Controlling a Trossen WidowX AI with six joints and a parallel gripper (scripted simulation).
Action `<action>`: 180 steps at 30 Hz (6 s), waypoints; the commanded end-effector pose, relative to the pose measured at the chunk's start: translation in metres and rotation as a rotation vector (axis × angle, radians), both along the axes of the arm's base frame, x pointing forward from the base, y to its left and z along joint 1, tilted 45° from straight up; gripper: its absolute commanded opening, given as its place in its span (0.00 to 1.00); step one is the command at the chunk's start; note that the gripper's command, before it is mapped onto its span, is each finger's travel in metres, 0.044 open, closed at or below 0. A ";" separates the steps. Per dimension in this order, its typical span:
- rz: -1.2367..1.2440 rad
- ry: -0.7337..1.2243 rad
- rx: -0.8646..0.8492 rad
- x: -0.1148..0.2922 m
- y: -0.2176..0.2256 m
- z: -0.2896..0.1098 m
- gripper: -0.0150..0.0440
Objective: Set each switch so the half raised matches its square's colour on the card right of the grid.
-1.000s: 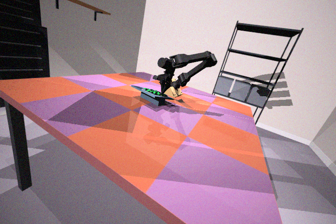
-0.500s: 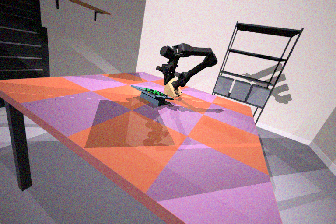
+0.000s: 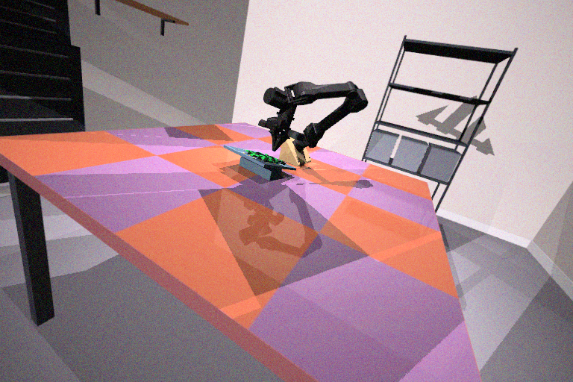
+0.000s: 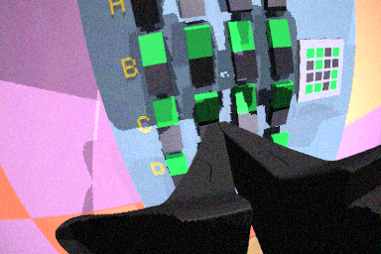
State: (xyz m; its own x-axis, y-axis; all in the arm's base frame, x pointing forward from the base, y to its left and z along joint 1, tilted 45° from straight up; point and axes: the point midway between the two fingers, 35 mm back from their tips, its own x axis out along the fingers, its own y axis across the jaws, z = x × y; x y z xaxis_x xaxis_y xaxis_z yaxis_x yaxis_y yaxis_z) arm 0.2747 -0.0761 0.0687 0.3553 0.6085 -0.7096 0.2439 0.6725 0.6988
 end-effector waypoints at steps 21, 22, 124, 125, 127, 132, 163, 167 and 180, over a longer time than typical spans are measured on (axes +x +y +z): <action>-0.004 -0.001 0.004 0.010 0.014 -0.017 0.25; -0.004 -0.001 0.004 0.010 0.014 -0.017 0.25; -0.004 0.001 0.004 -0.033 0.015 -0.040 0.25; -0.004 0.001 0.004 -0.033 0.015 -0.040 0.25; -0.004 0.001 0.004 -0.033 0.015 -0.040 0.25; -0.004 0.001 0.004 -0.033 0.015 -0.040 0.25; -0.004 0.001 0.004 -0.031 0.017 -0.042 0.25; -0.004 0.000 0.004 -0.031 0.017 -0.042 0.25; -0.004 0.000 0.004 -0.030 0.018 -0.044 0.25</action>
